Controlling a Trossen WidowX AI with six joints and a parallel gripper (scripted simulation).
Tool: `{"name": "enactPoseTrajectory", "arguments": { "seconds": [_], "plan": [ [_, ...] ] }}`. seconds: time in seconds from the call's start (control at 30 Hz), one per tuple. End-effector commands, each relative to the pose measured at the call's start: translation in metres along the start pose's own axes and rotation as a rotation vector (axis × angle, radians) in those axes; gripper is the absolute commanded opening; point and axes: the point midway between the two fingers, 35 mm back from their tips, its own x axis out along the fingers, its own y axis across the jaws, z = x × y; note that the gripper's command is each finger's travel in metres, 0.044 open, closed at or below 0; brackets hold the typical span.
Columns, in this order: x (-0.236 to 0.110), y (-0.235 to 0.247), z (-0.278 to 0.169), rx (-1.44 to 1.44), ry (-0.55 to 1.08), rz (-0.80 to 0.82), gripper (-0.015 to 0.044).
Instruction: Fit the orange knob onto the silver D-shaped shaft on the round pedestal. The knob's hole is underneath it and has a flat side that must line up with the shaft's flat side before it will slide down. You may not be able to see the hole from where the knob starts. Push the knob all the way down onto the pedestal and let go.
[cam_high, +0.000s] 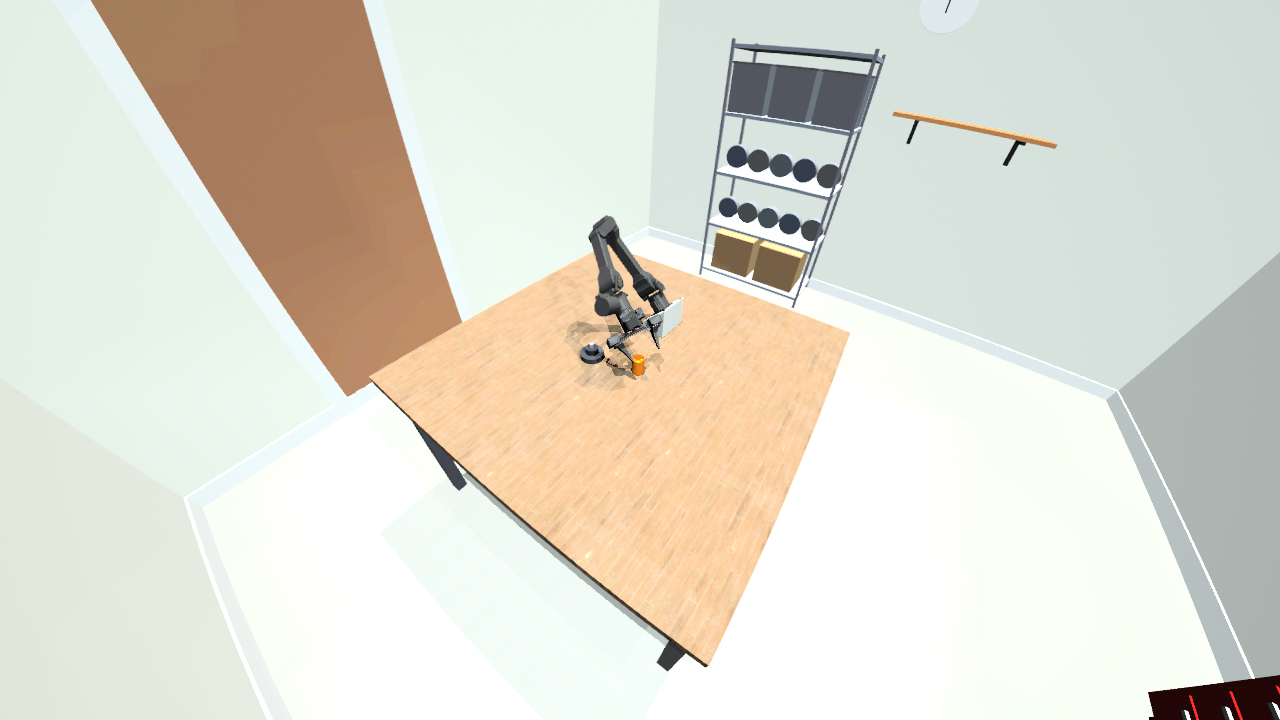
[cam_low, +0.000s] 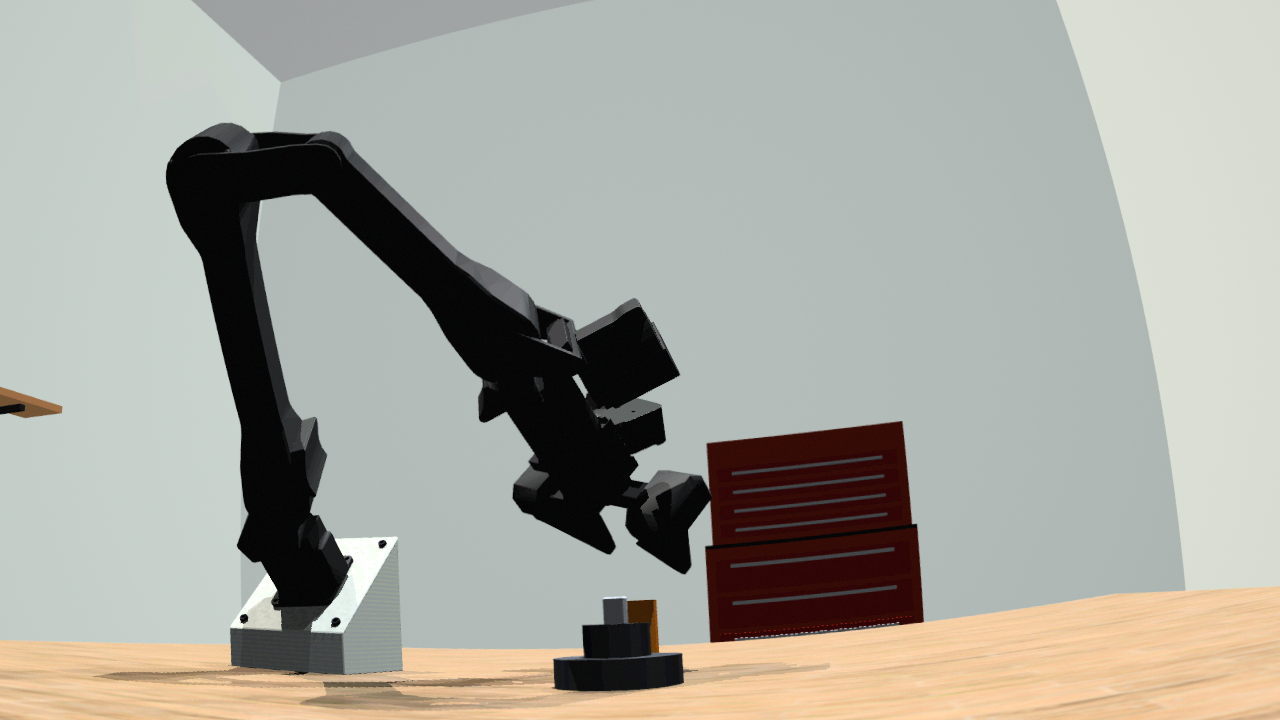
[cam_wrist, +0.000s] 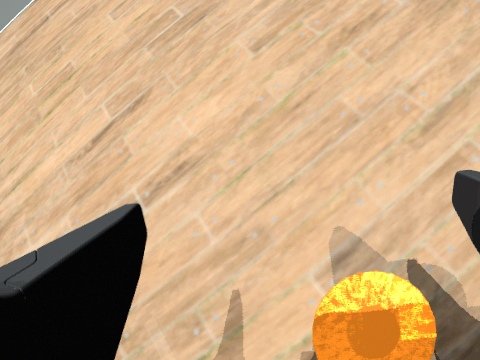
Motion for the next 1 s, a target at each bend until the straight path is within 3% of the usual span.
{"name": "enactPoseTrajectory", "arguments": {
  "seconds": [0.0, 0.33, 0.77, 0.97],
  "plan": [
    [0.002, 0.005, 0.002, 0.045, 0.304, -0.009, 0.0440],
    [-0.033, 0.007, 0.026, -0.046, 0.827, -0.273, 0.0440],
    [-0.034, 0.006, 0.027, -0.049, 0.834, -0.280, 0.0440],
    [-0.034, 0.006, 0.027, -0.276, 0.865, -0.178, 0.0440]
  ]
}}
